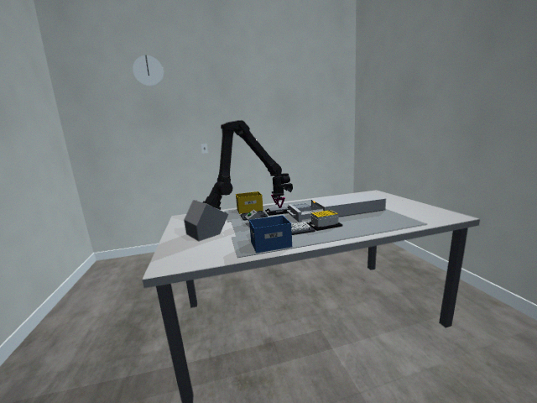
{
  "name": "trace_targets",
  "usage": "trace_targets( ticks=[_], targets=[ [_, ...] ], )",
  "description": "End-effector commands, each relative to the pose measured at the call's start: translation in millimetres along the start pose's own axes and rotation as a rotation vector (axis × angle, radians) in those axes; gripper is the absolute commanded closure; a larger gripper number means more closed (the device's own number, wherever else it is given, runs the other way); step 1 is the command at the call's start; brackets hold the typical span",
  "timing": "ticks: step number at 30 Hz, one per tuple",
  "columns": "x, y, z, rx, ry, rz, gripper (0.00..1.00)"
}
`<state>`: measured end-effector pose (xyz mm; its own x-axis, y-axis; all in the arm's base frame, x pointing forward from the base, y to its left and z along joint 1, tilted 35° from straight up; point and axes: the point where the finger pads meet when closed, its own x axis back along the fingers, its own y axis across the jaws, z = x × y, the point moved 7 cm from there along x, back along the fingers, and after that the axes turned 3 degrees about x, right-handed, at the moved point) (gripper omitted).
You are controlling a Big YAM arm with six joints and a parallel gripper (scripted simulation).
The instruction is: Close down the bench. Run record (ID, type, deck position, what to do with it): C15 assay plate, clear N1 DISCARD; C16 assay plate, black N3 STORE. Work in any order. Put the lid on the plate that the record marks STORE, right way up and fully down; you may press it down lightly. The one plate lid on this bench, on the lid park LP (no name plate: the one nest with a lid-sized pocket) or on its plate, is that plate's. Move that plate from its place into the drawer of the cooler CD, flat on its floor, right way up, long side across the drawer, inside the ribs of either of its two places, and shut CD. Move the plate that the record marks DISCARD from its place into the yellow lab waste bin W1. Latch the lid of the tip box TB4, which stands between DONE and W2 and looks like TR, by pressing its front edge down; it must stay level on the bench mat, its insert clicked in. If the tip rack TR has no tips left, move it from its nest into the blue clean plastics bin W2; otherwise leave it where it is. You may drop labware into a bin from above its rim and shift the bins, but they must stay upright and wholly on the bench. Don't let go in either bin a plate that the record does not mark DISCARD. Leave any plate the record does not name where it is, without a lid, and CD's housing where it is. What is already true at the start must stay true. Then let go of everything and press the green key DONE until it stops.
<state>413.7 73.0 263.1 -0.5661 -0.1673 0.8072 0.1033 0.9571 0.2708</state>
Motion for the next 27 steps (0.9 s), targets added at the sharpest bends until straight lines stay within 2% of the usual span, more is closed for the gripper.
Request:
trace_targets(
  ticks=[1,27],
  targets=[
    [-11.2,2.1,1.9,-0.002,0.008,0.001,0.0],
    [-9.5,1.6,0.1,-0.004,0.01,0.004,0.0]
  ],
)
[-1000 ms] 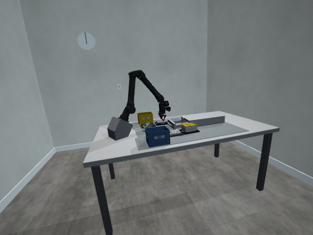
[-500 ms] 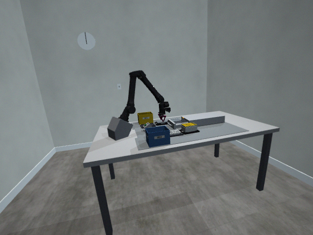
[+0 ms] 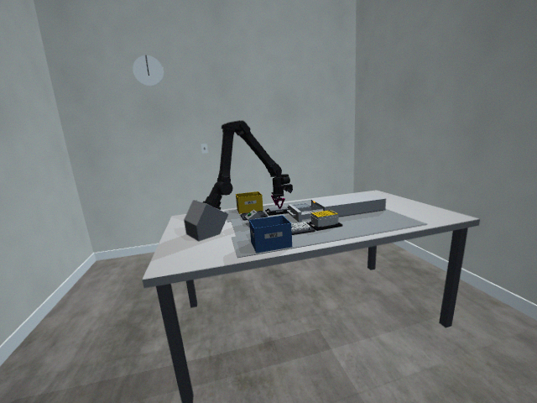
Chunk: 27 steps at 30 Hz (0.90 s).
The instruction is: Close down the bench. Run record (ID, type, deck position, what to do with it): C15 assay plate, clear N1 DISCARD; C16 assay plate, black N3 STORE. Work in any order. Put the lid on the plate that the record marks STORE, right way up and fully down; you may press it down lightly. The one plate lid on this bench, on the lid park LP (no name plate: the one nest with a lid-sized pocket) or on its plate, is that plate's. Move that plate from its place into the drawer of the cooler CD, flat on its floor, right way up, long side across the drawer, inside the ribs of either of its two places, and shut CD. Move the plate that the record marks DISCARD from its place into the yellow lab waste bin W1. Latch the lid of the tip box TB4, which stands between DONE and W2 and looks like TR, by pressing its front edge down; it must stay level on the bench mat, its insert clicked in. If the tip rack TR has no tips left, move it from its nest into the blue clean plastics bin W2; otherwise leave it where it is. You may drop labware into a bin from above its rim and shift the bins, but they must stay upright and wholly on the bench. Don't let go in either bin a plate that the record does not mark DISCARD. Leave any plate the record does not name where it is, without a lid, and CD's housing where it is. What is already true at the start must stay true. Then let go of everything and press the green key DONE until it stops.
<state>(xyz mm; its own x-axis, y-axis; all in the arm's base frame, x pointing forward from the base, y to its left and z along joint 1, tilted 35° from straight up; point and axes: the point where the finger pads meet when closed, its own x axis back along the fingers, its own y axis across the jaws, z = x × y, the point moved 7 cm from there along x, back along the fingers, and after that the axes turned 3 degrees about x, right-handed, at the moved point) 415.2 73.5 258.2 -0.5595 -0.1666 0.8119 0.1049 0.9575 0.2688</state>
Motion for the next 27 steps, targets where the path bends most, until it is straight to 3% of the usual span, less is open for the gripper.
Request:
trace_targets(
  ticks=[1,16,27],
  targets=[
    [-4.6,2,-1,-0.004,0.003,0.001,0.0],
    [-4.6,2,-1,-0.004,0.003,0.001,0.0],
    [-21.1,3,1,-0.002,0.001,-0.002,0.0]
  ],
)
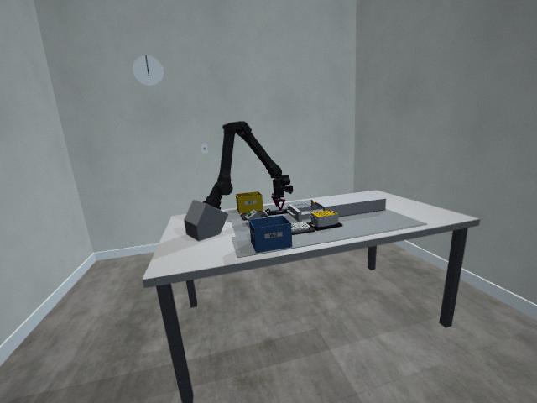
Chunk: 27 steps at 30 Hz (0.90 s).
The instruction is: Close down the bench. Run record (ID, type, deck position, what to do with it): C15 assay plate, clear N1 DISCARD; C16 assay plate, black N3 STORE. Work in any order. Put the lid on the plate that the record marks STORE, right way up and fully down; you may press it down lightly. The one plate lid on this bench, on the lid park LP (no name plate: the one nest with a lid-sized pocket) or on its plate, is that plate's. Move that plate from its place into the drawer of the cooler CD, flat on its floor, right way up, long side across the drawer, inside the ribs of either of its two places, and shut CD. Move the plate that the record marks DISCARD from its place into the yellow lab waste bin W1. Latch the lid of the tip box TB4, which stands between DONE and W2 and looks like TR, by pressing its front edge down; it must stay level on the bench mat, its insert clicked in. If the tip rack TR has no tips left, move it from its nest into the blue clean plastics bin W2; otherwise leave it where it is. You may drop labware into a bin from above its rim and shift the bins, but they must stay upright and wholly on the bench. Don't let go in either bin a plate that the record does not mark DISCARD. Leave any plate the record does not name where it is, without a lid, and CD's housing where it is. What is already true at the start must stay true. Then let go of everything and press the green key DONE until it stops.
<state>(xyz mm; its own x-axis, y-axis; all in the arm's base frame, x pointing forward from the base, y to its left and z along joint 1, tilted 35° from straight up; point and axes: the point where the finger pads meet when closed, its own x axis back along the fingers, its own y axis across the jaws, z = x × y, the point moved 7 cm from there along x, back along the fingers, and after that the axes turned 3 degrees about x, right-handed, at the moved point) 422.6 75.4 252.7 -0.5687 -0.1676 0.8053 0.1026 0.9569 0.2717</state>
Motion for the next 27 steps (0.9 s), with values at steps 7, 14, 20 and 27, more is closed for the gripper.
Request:
trace_targets(
  ticks=[7,14,20,27],
  targets=[
    [-17.2,1.7,3.4,-0.002,0.011,0.002,0.0],
    [-17.2,0.3,5.1,-0.003,0.02,0.007,0.0],
    [-17.2,0.3,5.1,-0.003,0.02,0.007,0.0],
    [-17.2,0.3,5.1,-0.003,0.02,0.007,0.0]
  ],
)
